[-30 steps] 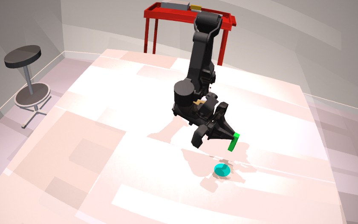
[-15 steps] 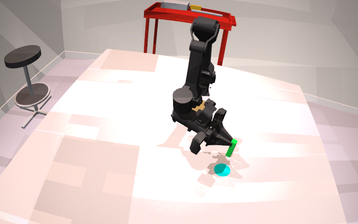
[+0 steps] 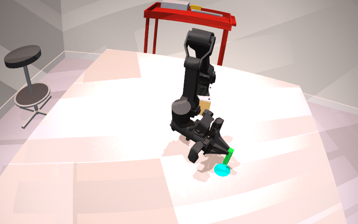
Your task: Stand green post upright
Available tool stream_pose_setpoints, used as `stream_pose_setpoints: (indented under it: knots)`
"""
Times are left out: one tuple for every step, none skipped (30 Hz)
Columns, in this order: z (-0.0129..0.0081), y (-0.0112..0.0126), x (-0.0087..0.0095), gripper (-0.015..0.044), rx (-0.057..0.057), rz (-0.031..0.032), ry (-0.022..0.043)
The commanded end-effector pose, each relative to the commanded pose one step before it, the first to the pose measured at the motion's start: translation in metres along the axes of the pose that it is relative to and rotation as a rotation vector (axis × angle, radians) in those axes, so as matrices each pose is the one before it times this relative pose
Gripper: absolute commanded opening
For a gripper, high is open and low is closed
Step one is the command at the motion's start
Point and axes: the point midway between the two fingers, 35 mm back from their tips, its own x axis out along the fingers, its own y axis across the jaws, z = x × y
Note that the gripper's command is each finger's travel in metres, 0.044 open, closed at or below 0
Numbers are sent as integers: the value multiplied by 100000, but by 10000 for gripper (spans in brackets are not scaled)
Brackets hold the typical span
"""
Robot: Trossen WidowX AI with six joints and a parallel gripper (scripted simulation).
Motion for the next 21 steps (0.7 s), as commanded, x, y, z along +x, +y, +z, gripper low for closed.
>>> stream_pose_setpoints:
  knots:
    - [-1236,88,101,23,298,97,-65]
    - [-277,52,12,23,8,1,2]
    - [-276,56,11,23,8,1,2]
    - [-276,60,11,23,9,1,2]
    - [-227,52,8,23,7,1,1]
    - [-136,33,4,23,4,0,1]
    - [-45,11,1,23,2,0,0]
    - [-47,-2,3,23,1,-1,3]
    - [-141,-6,10,23,3,-2,10]
    - [-235,-7,17,23,5,-2,16]
    - [-307,-6,21,23,7,-3,21]
    - [-312,-1,20,23,8,-3,21]
    - [-310,4,19,23,8,-3,21]
    - [-240,6,14,23,6,-2,16]
    - [-144,5,8,23,4,-1,10]
    - [-48,2,3,23,1,0,3]
    - [0,0,0,23,0,0,0]
    - [0,0,0,23,0,0,0]
    - [0,0,0,23,0,0,0]
    - [0,0,0,23,0,0,0]
    - [0,0,0,23,0,0,0]
